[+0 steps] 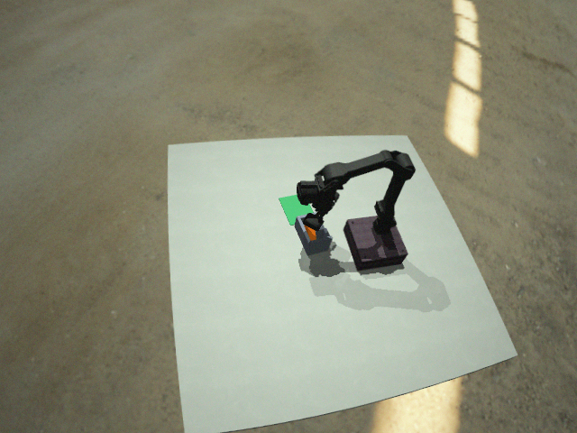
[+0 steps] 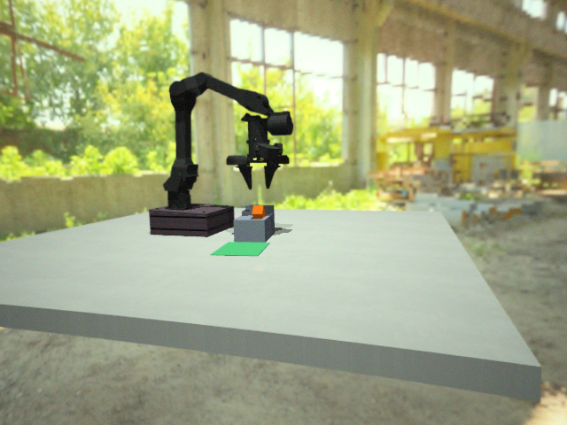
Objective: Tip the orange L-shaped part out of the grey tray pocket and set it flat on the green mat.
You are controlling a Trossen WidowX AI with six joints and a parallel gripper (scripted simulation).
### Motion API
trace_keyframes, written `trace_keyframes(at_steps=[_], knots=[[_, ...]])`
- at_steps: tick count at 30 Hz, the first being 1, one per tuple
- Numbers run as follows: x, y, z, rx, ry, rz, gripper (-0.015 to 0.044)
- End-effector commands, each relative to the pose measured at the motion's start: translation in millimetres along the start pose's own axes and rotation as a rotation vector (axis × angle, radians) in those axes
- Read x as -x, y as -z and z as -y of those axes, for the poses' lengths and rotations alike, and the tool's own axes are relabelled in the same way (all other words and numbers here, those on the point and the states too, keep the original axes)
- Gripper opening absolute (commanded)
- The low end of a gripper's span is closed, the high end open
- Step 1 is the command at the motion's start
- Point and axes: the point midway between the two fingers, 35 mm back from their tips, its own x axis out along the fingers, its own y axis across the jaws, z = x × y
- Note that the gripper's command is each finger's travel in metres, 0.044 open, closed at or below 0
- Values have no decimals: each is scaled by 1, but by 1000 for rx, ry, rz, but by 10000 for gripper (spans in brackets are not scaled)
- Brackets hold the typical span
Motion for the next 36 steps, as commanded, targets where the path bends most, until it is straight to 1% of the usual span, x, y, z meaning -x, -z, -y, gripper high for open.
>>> trace_keyframes(at_steps=[1, 3, 11, 18, 36], knots=[[1, -28, 19, -652, -2, -4, 280], [1, -31, 21, -726, -2, -3, 280], [0, -31, 21, -726, -2, -3, 280], [-28, -31, 21, -726, -2, -4, 280], [-51, -32, 21, -726, -2, -4, 280]])
